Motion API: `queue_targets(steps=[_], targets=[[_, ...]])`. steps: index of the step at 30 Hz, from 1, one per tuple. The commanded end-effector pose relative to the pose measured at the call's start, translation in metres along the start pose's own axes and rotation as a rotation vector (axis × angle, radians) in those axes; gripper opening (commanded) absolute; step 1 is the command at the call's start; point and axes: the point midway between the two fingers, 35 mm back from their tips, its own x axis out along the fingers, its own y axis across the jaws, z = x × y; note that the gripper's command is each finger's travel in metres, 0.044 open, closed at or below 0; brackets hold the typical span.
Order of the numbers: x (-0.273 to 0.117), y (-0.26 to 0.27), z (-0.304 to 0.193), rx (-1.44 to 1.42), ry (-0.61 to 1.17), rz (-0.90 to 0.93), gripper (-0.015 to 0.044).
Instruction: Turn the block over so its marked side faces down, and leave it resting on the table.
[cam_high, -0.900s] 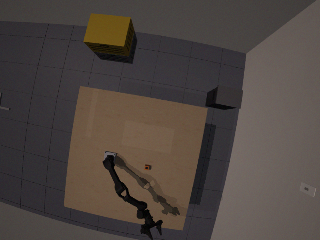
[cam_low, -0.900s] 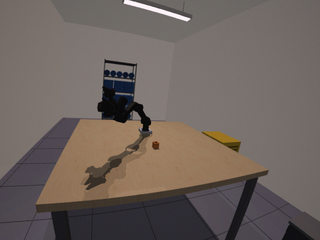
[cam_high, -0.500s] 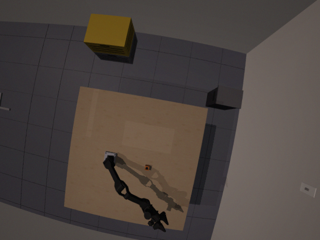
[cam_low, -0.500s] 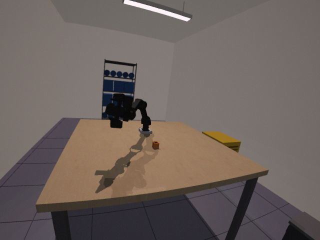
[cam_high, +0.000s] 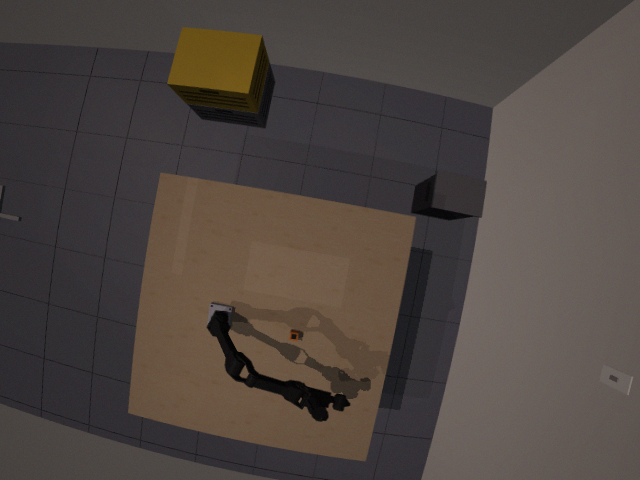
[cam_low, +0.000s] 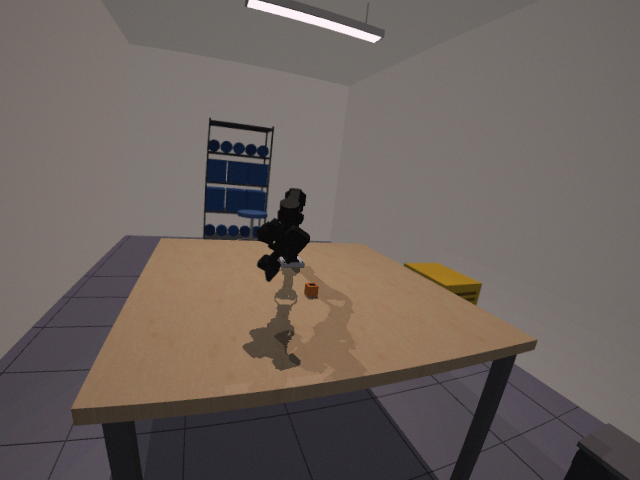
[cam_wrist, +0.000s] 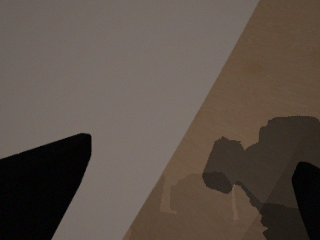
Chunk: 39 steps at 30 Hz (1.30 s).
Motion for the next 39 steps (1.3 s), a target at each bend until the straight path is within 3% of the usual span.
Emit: queue_targets(steps=[1,11,19,39], targets=[[-0.035,-0.018,-0.068,-0.31,0.242,-0.16,0.044],[-0.132,-0.063,-0.155,-0.833,0.728,-0.325,0.044],[-0.228,-0.098,-0.186,-1.194,1.146,-0.349,0.044],[-0.209,-0.138,-0.207,-1.2,1.152,-0.349,0.044]])
